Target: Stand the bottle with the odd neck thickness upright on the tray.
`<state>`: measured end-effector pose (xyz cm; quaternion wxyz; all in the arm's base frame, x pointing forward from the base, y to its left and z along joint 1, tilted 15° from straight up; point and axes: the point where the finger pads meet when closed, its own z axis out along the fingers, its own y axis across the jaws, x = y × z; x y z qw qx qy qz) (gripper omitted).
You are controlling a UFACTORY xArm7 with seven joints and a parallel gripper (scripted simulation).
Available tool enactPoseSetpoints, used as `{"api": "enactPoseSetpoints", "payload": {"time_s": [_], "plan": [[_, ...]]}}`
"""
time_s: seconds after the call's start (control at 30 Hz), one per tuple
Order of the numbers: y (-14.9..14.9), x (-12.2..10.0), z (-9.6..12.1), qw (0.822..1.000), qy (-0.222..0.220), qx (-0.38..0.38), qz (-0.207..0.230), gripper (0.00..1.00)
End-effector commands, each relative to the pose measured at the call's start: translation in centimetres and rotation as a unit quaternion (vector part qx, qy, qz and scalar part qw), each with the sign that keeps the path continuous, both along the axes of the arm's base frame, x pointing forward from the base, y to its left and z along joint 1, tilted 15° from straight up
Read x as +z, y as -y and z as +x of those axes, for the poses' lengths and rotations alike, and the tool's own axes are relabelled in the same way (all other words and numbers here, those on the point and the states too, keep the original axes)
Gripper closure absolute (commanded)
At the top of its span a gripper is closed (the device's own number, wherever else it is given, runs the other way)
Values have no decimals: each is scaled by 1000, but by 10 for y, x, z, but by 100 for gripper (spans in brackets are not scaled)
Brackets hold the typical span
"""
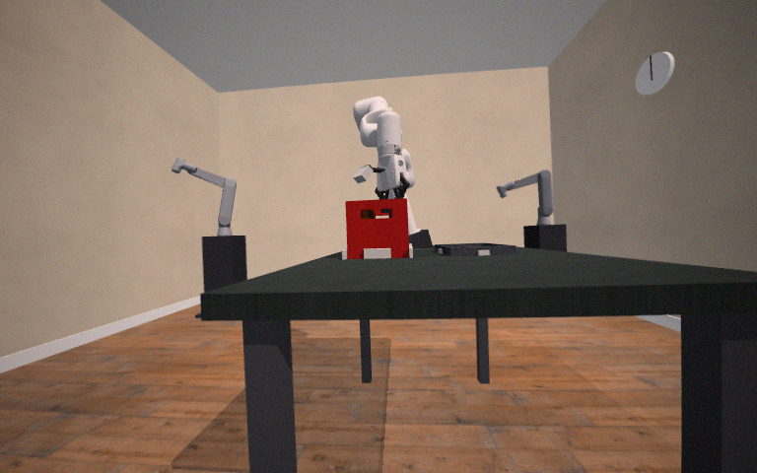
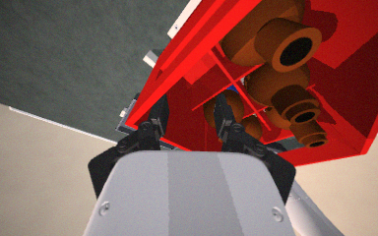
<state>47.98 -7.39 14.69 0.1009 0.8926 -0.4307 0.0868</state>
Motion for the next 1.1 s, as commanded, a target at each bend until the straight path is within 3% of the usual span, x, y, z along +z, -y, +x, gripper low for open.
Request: {"api": "enactPoseSetpoints", "payload": {"time_s": [0.0,0.27,0.3,1.07], "plan": [[-1,1,1,1000,2,1,0,35],[-1,1,1,1000,2,1,0,35],[-1,1,1,1000,2,1,0,100],[-1,1,1,1000,2,1,0,100]]}}
